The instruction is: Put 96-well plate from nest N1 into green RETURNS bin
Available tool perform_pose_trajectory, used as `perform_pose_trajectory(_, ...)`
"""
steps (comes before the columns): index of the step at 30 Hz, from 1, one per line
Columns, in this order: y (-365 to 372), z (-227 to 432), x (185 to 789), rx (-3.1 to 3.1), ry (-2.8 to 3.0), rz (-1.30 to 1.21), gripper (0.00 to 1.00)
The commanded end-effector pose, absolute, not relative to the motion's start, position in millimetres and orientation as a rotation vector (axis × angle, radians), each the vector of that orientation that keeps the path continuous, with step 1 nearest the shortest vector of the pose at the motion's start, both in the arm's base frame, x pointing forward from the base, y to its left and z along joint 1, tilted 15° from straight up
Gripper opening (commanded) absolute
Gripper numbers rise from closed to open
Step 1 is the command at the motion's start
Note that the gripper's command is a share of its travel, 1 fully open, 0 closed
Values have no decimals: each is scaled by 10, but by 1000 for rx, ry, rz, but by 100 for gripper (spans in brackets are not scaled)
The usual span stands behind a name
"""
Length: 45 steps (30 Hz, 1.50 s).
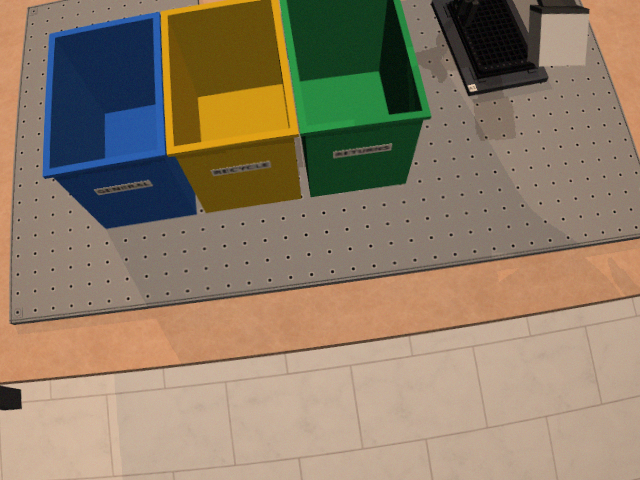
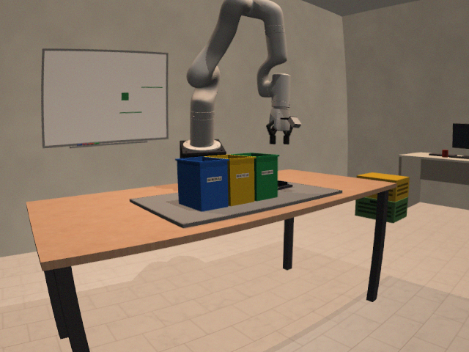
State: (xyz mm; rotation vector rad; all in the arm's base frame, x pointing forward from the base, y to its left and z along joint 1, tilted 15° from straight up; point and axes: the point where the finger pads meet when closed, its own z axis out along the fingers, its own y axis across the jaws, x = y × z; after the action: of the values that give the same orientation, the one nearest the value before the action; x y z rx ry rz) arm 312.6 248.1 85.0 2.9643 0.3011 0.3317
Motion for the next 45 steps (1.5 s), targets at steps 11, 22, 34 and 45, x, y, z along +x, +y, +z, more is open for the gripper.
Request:
perform_pose_trajectory(11,2706,800,2702,2976,336,356,100)
perform_pose_trajectory(22,2839,757,2338,2981,352,361,100)
perform_pose_trajectory(34,2940,707,1882,2991,386,371,100)
perform_pose_trajectory(45,2940,707,1882,2991,386,371,100)
